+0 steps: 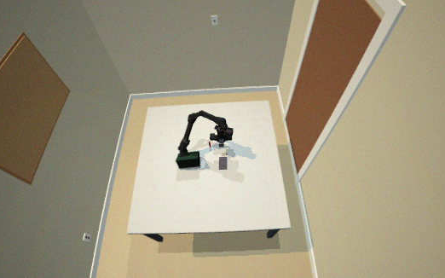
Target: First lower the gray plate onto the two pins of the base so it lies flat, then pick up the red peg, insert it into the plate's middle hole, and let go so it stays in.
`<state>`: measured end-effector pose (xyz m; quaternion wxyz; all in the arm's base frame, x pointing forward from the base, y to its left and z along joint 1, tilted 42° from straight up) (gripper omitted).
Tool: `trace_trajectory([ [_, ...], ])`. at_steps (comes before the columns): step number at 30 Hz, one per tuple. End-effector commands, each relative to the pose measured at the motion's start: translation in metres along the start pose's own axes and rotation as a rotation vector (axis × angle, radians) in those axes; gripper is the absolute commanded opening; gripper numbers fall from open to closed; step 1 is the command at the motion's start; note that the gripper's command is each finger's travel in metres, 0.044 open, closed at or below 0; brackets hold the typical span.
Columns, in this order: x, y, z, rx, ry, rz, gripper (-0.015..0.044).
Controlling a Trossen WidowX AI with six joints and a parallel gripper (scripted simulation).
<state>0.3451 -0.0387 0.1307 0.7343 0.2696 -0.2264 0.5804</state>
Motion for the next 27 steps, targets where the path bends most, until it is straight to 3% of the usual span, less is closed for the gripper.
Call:
trace_trajectory([
  [1, -0.002, 0.0, 0.003, -0.002, 0.002, 0.004, 0.0],
  [27, -0.073, -0.021, -0.036, -0.004, 0.006, 0.01, 0.0],
])
Point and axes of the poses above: the point midway between the two fingers, 35 mm back from their tips, its own z axis back along the fingers, its own y axis across the jaws, x = y × z, the point moved 2 cm from there along z, back along the fingers, and after that the axes turned 6 degrees about -z, right-handed, at the moved point
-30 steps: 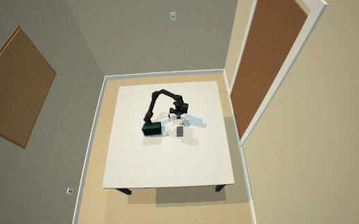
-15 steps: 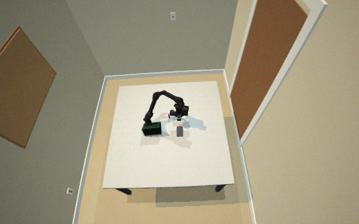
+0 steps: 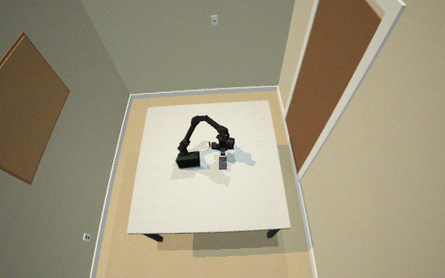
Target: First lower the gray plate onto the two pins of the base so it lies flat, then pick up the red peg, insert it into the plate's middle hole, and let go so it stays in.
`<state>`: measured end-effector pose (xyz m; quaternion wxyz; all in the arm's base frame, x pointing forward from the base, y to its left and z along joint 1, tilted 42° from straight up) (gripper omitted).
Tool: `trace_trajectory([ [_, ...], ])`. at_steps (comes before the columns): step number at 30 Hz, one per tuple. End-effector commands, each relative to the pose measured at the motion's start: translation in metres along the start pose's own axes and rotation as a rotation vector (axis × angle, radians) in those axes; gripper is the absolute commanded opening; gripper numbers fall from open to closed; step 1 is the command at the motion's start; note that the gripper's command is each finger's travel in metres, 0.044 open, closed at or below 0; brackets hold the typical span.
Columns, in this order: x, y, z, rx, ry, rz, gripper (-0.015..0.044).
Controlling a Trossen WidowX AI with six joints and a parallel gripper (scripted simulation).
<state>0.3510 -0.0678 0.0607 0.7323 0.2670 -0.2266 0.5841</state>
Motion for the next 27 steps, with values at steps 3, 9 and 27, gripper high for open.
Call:
trace_trajectory([
  [3, -0.017, -0.002, -0.008, -0.003, 0.003, 0.002, 0.0],
  [9, -0.033, -0.004, -0.018, -0.003, 0.003, 0.004, 0.0],
  [27, -0.072, -0.004, -0.042, -0.003, 0.003, 0.007, 0.0],
])
Point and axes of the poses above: the point midway between the two fingers, 35 mm back from their tips, its own z axis back along the fingers, its own y axis across the jaws, x = y × z, the point moved 2 cm from there along z, back along the fingers, and after that the axes turned 6 degrees about -z, right-handed, at the moved point
